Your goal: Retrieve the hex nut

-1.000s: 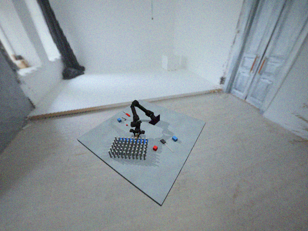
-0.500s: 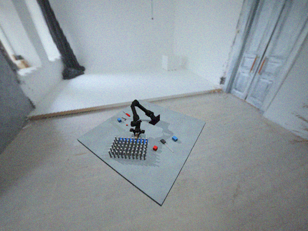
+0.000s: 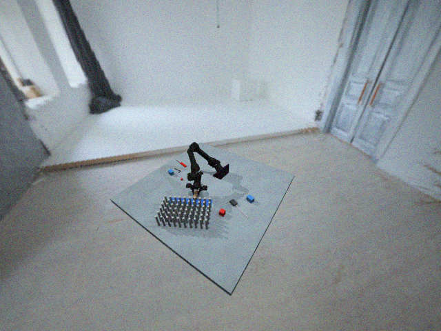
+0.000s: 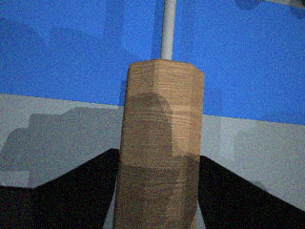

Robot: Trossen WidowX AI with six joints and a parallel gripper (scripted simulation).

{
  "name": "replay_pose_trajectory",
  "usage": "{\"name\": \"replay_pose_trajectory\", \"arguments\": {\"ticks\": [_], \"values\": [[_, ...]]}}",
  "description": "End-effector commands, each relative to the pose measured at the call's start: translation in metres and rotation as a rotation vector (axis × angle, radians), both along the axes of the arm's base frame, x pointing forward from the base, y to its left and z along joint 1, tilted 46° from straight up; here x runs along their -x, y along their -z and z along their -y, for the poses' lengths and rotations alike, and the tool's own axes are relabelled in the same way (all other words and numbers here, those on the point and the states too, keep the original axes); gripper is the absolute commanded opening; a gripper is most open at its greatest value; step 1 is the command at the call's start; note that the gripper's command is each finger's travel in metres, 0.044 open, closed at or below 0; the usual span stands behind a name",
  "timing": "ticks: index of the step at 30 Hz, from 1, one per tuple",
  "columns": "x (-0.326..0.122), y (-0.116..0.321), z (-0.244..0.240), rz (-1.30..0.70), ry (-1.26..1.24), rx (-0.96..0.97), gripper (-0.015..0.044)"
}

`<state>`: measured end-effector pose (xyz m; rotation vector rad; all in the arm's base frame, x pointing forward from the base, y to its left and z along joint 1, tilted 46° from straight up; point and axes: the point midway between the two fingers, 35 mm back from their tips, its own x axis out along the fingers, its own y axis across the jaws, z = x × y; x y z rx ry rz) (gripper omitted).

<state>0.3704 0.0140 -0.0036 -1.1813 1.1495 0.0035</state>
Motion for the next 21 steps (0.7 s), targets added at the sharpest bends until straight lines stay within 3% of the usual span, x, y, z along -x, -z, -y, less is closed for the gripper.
{"name": "replay_pose_trajectory", "arguments": {"ticks": [1, 21], "values": [[0.003, -0.001, 0.001, -0.002, -0.004, -0.003, 0.0], [0.013, -0.005, 0.006, -0.002, -0.004, -0.002, 0.0]]}}
